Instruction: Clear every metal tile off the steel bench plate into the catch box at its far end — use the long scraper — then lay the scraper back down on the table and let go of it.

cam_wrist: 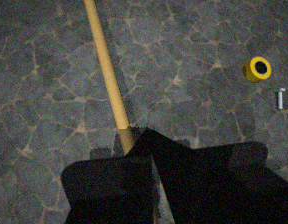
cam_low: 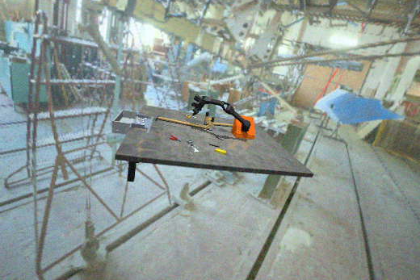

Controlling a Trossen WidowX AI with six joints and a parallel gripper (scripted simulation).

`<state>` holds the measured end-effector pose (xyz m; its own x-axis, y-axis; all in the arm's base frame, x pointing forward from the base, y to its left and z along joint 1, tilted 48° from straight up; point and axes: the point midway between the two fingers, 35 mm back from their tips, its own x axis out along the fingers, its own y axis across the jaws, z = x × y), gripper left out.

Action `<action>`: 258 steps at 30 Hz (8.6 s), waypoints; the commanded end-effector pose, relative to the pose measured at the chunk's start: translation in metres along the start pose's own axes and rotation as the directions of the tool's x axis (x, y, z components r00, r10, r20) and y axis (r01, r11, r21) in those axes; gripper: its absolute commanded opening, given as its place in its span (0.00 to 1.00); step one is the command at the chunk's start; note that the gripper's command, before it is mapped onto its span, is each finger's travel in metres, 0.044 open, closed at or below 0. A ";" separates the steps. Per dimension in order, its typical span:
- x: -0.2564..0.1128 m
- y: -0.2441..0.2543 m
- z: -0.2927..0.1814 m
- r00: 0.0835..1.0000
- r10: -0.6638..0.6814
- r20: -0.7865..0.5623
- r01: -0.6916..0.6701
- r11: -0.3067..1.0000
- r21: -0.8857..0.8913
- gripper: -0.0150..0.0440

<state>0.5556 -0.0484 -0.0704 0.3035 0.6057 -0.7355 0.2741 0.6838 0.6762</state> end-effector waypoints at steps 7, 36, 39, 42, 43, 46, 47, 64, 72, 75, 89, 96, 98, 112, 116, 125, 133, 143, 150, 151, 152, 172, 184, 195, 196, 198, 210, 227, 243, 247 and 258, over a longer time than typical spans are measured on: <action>0.000 0.000 0.000 1.000 0.000 0.000 0.000 1.000 0.000 0.25; 0.000 0.000 0.000 1.000 0.000 0.000 0.000 1.000 0.000 0.25; 0.000 0.000 0.000 1.000 0.000 0.000 0.000 1.000 0.000 0.25; 0.000 0.000 0.000 1.000 0.000 0.000 0.000 1.000 0.000 0.25; 0.000 0.000 0.000 1.000 0.000 0.000 0.000 1.000 0.000 0.25; 0.000 0.000 0.000 1.000 0.000 0.000 0.000 1.000 0.000 0.25; 0.000 0.000 0.000 1.000 0.000 0.000 0.000 1.000 0.000 0.25; 0.000 0.000 0.000 1.000 0.000 0.000 0.000 1.000 0.000 0.25; 0.000 0.000 0.000 1.000 0.000 0.000 0.000 1.000 0.000 0.25; 0.000 0.000 0.000 1.000 0.000 0.000 0.000 1.000 0.000 0.25; 0.000 0.000 0.000 1.000 0.000 0.000 0.000 1.000 0.000 0.25; 0.000 0.000 0.000 1.000 0.000 0.000 0.000 1.000 0.000 0.25; 0.000 0.000 0.000 1.000 0.000 0.000 0.000 1.000 0.000 0.25; 0.000 0.000 0.000 1.000 0.000 0.000 0.000 1.000 0.000 0.25; 0.000 0.000 0.000 1.000 0.000 0.000 0.000 1.000 0.000 0.25; 0.000 0.000 0.000 1.000 0.000 0.000 0.000 1.000 0.000 0.25; 0.000 0.000 0.000 1.000 0.000 0.000 0.000 1.000 0.000 0.25; -0.011 0.000 0.003 1.000 0.019 0.022 -0.020 1.000 0.008 0.48; -0.033 0.001 0.007 0.996 0.057 0.066 -0.059 0.998 0.020 0.79; -0.037 0.001 0.008 0.995 0.062 0.072 -0.064 0.998 0.022 0.83; -0.040 0.001 0.008 0.995 0.068 0.079 -0.070 0.997 0.023 0.88; -0.111 -0.006 0.015 0.959 0.167 0.228 -0.175 0.984 0.015 1.00; -0.157 -0.015 0.014 0.921 0.217 0.325 -0.225 0.974 -0.015 1.00; -0.198 -0.023 0.007 0.876 0.258 0.407 -0.259 0.964 -0.054 1.00; -0.202 -0.024 0.007 0.872 0.261 0.414 -0.261 0.964 -0.058 1.00; -0.209 -0.025 0.005 0.863 0.268 0.428 -0.266 0.962 -0.065 1.00; -0.250 -0.032 -0.011 0.807 0.304 0.506 -0.285 0.951 -0.116 1.00; -0.302 -0.040 -0.042 0.722 0.346 0.599 -0.287 0.938 -0.195 1.00; -0.342 -0.044 -0.080 0.643 0.377 0.667 -0.262 0.926 -0.271 1.00; -0.350 -0.044 -0.090 0.624 0.383 0.681 -0.252 0.924 -0.289 1.00; -0.370 -0.044 -0.120 0.574 0.398 0.715 -0.216 0.916 -0.337 1.00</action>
<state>0.3320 -0.2556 0.1618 0.9312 0.3369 -0.1391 -0.1106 0.6247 0.7730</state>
